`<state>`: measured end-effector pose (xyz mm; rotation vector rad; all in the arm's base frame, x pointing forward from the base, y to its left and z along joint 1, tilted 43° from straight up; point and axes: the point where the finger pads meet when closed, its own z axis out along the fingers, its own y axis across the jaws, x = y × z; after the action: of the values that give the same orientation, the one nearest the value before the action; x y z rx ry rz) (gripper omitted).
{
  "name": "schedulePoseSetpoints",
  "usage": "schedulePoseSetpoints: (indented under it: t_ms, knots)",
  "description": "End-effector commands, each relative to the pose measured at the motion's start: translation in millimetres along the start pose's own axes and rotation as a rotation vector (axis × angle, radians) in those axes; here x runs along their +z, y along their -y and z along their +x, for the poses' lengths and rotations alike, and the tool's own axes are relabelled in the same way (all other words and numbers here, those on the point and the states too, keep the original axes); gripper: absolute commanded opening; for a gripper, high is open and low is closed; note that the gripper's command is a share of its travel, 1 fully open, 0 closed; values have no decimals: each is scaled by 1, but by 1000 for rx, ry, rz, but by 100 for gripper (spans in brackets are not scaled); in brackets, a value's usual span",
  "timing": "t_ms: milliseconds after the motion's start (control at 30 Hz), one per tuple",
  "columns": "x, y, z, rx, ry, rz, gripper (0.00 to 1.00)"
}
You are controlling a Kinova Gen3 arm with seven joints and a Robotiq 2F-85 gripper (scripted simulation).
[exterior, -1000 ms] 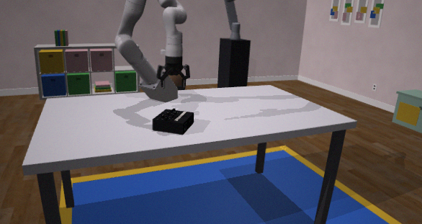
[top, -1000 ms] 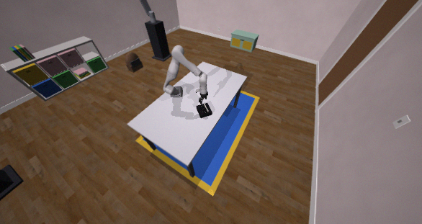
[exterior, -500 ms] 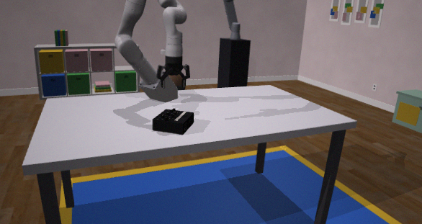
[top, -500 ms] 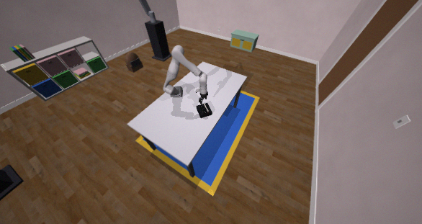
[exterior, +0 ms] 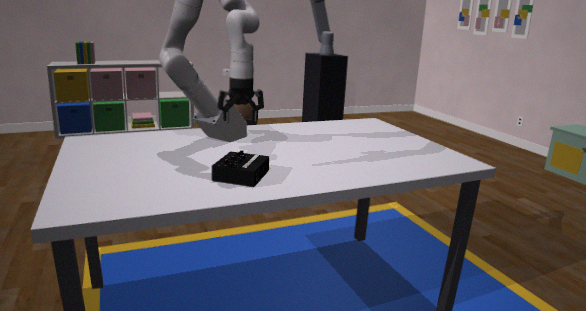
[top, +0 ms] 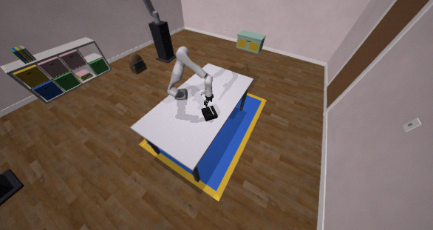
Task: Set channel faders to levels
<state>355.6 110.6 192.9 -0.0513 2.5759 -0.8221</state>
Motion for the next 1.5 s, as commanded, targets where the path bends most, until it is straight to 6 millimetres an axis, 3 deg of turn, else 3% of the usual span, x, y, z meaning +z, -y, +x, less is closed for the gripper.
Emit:
schedulePoseSetpoints:
  t_ms: [0, 433, 867, 933, 1300, 1467]
  knots:
    - [0, 0, -1, 16, 3, 3, 100]
    - [13, 19, 12, 298, -36, 64, 100]
    - [37, 54, 38, 965, -54, 205, 100]
    - [37, 54, 38, 965, -54, 205, 100]
    - [53, 75, 54, 1584, 11, 301, 100]
    - [58, 79, 57, 1770, 45, 318, 100]
